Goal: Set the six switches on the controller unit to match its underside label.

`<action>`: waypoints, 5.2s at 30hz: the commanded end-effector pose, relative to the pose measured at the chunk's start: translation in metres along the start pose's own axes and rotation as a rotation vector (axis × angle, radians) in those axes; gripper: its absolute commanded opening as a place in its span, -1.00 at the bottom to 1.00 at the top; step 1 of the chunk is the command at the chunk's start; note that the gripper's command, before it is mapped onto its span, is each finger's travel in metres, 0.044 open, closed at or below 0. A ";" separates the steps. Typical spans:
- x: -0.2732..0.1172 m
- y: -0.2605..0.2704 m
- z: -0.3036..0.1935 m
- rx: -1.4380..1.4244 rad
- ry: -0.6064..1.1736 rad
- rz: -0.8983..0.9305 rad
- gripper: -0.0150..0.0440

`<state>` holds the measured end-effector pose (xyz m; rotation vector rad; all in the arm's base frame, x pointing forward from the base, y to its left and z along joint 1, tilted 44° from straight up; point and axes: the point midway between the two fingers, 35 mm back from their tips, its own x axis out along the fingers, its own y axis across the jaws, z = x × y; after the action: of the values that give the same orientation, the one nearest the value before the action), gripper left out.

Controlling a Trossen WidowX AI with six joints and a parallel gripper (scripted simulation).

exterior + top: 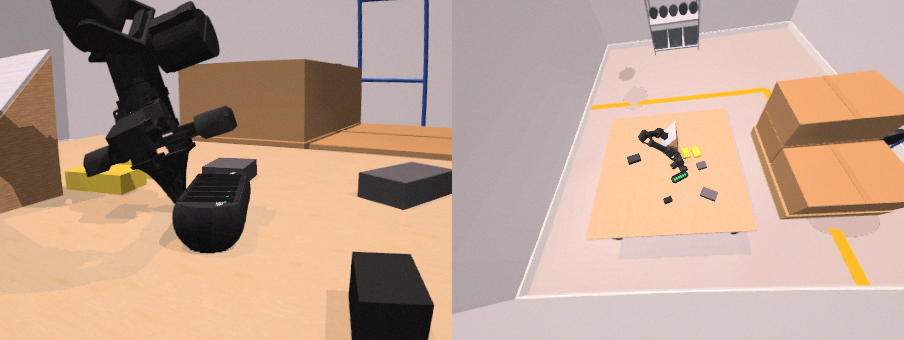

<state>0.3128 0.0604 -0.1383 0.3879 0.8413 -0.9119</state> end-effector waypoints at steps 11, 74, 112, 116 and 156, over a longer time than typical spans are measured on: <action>0.003 0.002 0.000 -0.006 -0.003 0.000 -0.49; 0.016 0.046 -0.001 -0.004 -0.004 0.002 -0.49; -0.032 0.097 0.047 0.124 -0.079 -0.164 -0.49; -0.029 0.109 0.059 0.150 -0.097 -0.199 -0.49; -0.021 0.131 0.101 0.244 -0.174 -0.340 -0.31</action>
<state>0.4664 0.0749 -0.0597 0.3775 0.6460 -1.3564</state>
